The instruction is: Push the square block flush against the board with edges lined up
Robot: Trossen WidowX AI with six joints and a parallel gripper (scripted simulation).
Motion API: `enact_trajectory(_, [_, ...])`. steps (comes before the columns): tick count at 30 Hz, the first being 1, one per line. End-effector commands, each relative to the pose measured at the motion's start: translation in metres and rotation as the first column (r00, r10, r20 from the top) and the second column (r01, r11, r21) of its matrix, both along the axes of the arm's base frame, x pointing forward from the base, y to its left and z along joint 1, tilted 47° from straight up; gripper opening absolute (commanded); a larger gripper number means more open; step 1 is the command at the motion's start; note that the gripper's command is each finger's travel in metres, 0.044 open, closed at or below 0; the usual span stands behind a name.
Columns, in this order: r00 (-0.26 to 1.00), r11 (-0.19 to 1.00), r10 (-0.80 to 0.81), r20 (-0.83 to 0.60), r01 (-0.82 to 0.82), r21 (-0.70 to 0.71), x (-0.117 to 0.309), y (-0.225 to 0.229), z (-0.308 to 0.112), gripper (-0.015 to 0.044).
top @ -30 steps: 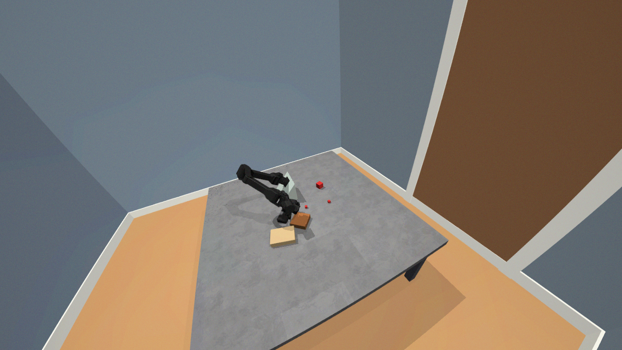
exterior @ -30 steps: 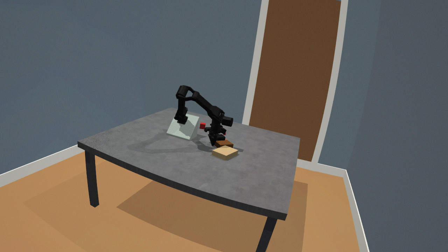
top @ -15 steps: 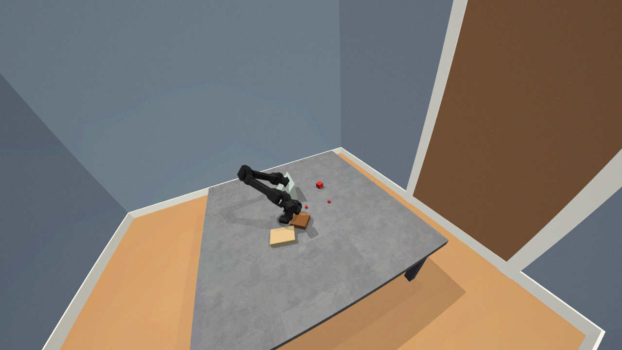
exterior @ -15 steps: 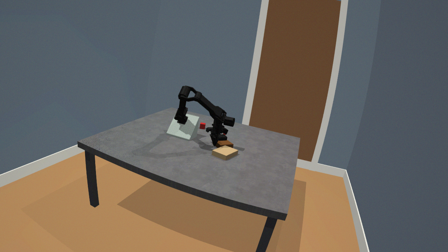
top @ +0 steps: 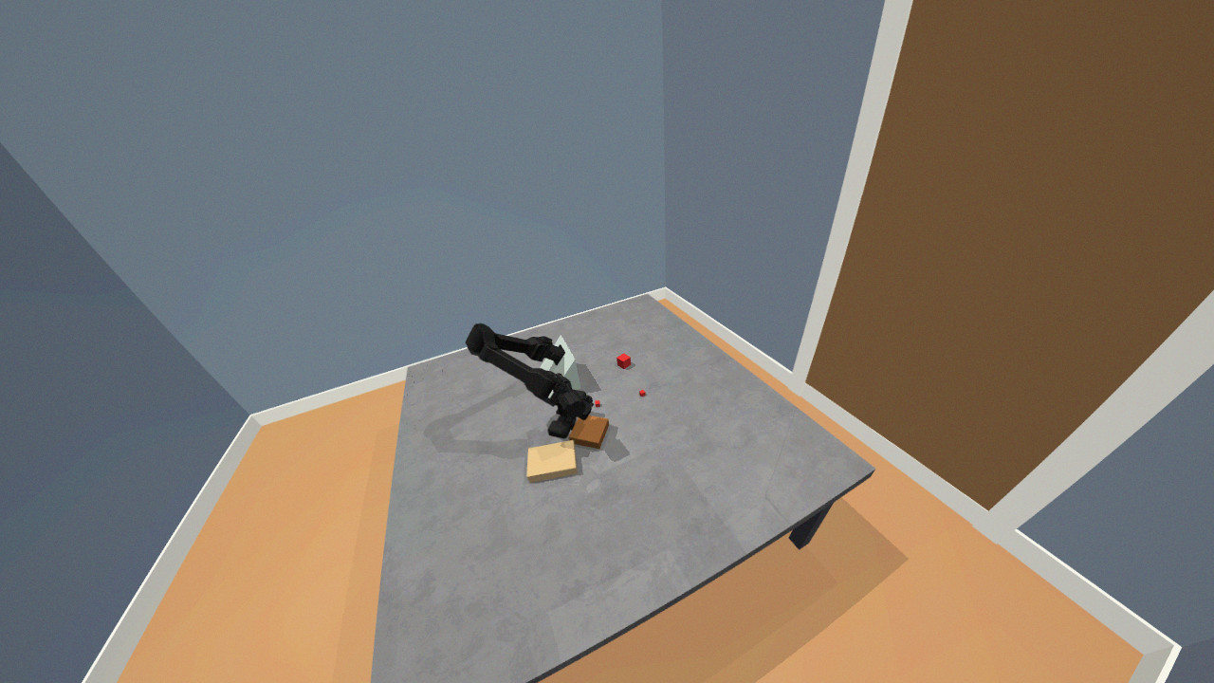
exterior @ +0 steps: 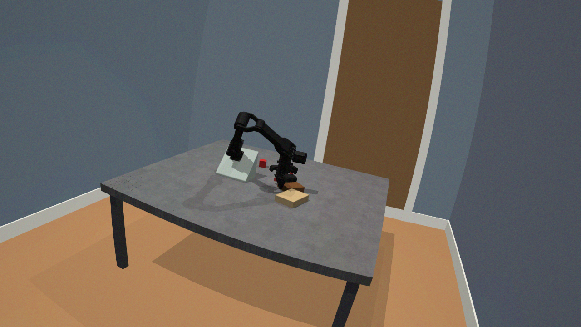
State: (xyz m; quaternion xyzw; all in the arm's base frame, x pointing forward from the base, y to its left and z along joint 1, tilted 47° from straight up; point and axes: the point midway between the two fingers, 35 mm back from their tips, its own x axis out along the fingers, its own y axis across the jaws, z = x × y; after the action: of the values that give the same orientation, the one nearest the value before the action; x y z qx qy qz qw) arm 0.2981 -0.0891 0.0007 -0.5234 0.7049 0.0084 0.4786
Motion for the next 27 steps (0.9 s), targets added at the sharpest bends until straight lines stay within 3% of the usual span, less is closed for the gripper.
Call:
enact_trajectory(1, [1.000,1.000,-0.001,0.001,0.001,0.003,0.004,0.002,-0.003,0.0000])
enact_trajectory(27, [1.000,1.000,-0.002,0.002,0.002,0.003,0.018,0.015,-0.017,0.0000])
